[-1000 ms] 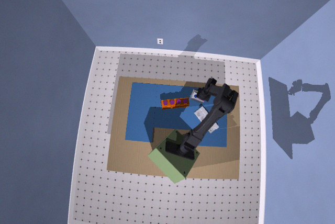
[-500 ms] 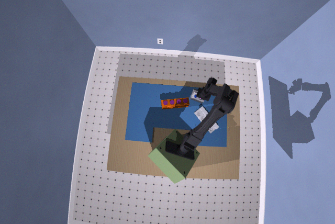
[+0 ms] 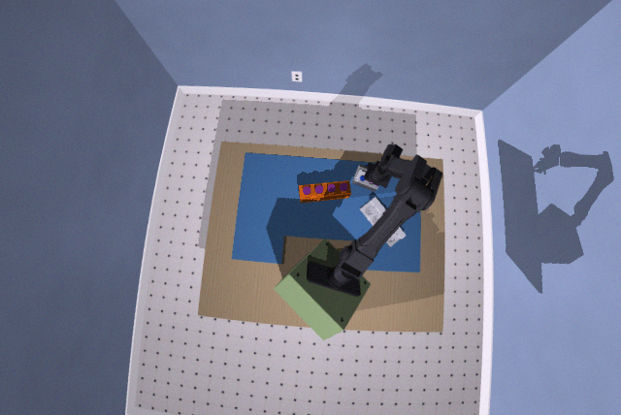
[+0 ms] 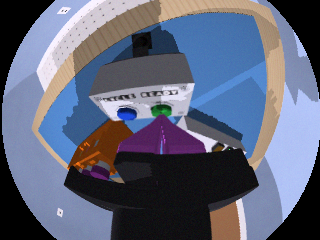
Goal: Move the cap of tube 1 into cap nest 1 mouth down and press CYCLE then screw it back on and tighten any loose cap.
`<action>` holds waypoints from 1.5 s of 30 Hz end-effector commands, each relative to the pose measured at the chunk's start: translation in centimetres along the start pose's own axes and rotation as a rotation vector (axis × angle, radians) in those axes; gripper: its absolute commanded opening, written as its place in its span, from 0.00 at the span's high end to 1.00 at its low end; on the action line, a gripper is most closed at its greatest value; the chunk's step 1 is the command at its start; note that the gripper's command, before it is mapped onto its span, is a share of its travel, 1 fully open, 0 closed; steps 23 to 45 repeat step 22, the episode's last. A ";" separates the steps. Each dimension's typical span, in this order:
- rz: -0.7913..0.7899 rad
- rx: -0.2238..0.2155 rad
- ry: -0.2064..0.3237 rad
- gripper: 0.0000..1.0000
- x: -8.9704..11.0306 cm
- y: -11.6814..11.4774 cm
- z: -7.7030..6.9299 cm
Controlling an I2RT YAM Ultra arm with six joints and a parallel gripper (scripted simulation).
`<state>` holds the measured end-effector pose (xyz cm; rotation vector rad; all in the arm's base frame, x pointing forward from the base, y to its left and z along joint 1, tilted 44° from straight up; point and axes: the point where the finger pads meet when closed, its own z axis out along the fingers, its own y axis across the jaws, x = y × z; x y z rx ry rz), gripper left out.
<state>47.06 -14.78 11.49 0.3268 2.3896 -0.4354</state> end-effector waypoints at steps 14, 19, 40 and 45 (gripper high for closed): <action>0.000 -0.003 -0.011 1.00 -0.3 0.0 0.0; 0.000 -0.003 -0.011 1.00 -0.3 0.0 0.3; 0.000 -0.003 -0.011 1.00 -0.3 0.0 0.5; 0.000 -0.003 -0.011 1.00 -0.3 0.0 0.5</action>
